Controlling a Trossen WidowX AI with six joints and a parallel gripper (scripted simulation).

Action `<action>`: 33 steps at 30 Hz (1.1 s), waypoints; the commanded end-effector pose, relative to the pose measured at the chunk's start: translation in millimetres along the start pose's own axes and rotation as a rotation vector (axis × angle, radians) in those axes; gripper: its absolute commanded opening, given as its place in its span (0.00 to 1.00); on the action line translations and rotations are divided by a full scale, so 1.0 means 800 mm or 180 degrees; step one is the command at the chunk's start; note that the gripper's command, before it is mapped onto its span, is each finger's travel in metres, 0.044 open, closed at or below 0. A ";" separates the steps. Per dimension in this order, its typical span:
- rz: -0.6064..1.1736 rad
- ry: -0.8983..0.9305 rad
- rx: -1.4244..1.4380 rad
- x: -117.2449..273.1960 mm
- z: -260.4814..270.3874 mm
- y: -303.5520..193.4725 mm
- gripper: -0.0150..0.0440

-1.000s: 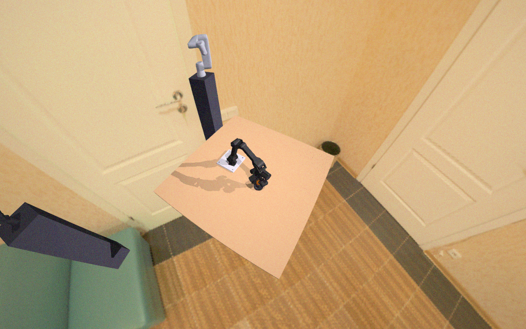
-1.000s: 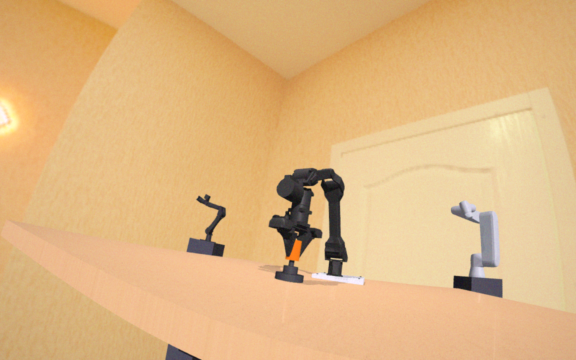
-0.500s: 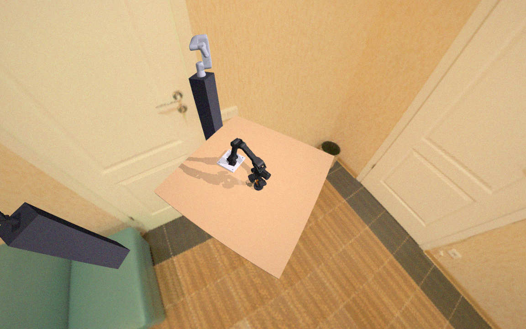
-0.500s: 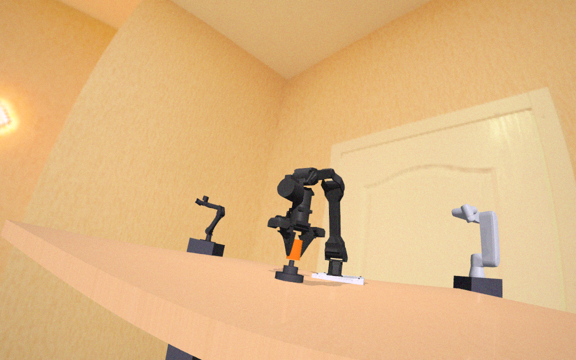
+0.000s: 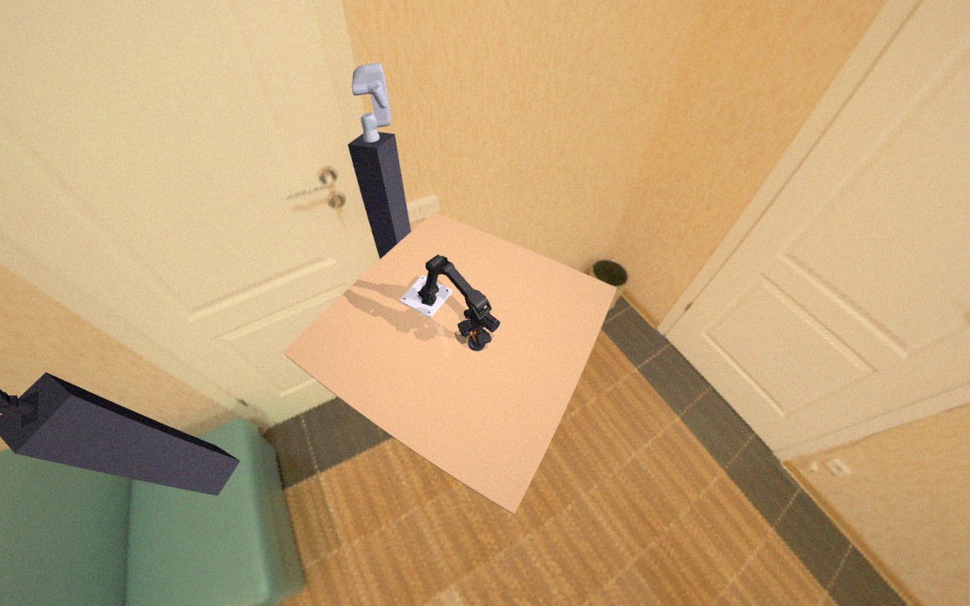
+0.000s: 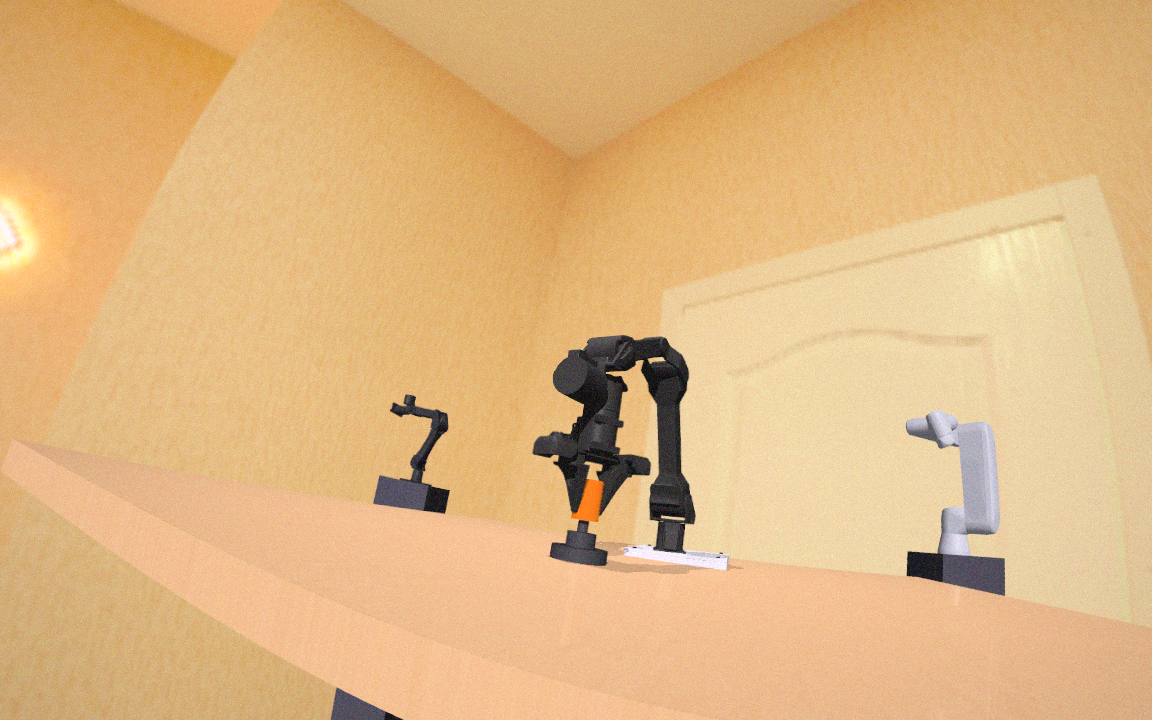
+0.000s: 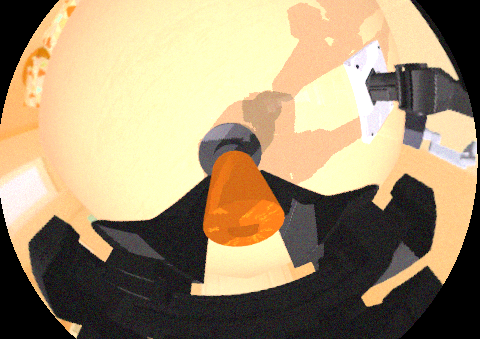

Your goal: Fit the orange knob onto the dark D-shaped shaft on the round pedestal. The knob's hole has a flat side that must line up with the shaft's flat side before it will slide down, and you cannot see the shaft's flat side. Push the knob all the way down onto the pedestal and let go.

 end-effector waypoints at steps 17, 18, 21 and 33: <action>0.0010 0.0022 -0.0017 0.002 -0.003 0.001 0.25; 0.0010 0.0022 -0.0017 0.003 -0.003 0.001 0.25; 0.0010 0.0021 -0.0045 0.004 -0.004 0.002 0.25; 0.0012 0.0021 -0.0684 0.004 -0.001 0.000 0.25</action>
Point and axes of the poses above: the point midway between the two fingers, 35 mm back from their tips, its own x axis back along the fingers, its own z axis across the jaws, y = z × x, the point moved 7 cm from there along x, back along the fingers, and after that the axes turned 1 degree about x, right-handed, at the moved point
